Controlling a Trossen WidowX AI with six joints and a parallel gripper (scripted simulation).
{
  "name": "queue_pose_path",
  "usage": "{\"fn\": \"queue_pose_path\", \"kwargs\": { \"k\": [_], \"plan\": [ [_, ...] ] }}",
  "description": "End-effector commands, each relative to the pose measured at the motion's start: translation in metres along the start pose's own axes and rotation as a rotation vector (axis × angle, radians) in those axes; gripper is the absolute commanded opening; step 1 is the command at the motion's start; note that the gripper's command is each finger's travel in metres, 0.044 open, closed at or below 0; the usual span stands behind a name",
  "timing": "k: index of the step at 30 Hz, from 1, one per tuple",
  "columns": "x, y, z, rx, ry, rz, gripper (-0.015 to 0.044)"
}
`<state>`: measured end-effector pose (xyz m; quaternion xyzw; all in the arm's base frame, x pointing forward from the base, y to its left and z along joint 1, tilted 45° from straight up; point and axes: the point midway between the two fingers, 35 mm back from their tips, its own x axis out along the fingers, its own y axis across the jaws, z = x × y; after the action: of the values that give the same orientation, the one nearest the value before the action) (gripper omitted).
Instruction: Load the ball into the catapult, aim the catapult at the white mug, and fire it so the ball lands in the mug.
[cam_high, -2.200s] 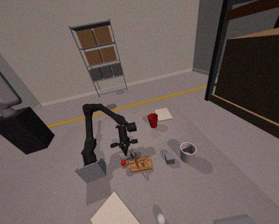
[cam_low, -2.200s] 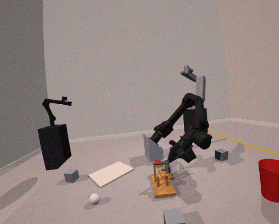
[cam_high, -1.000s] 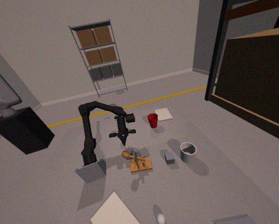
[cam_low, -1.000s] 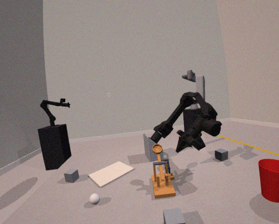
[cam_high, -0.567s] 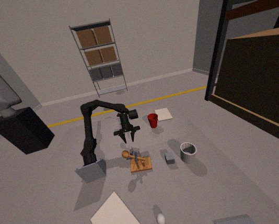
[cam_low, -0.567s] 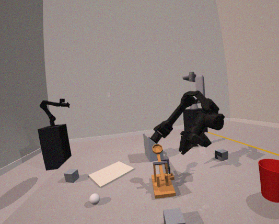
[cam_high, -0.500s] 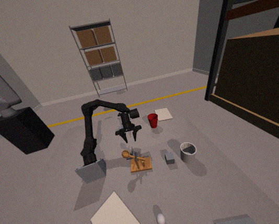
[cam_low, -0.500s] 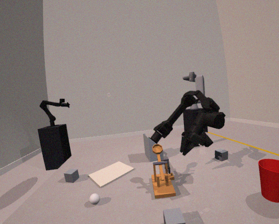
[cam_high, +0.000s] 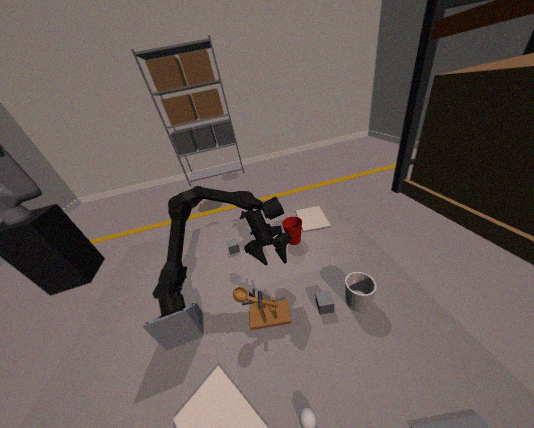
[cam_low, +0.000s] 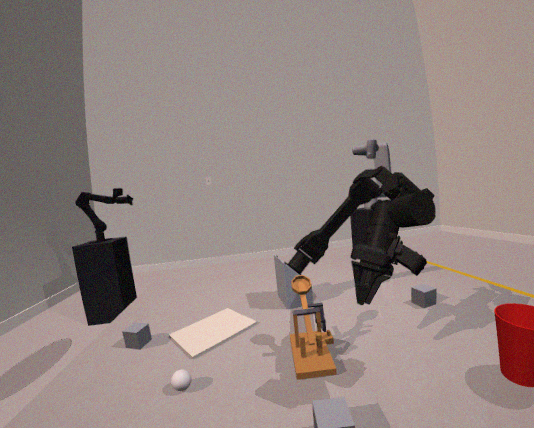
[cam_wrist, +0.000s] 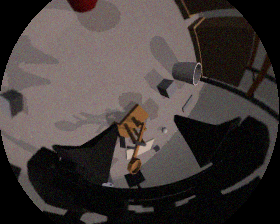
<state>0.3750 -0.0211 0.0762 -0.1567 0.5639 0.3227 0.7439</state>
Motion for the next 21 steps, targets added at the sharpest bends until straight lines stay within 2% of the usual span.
{"fn": "queue_pose_path", "kwargs": {
  "k": [1,21],
  "plan": [
    [0.001,-0.024,0.006,0.110,-0.065,-0.002,0.0440],
    [-0.009,-0.163,0.006,0.662,-0.436,0.032,0.0440]
  ]
}}
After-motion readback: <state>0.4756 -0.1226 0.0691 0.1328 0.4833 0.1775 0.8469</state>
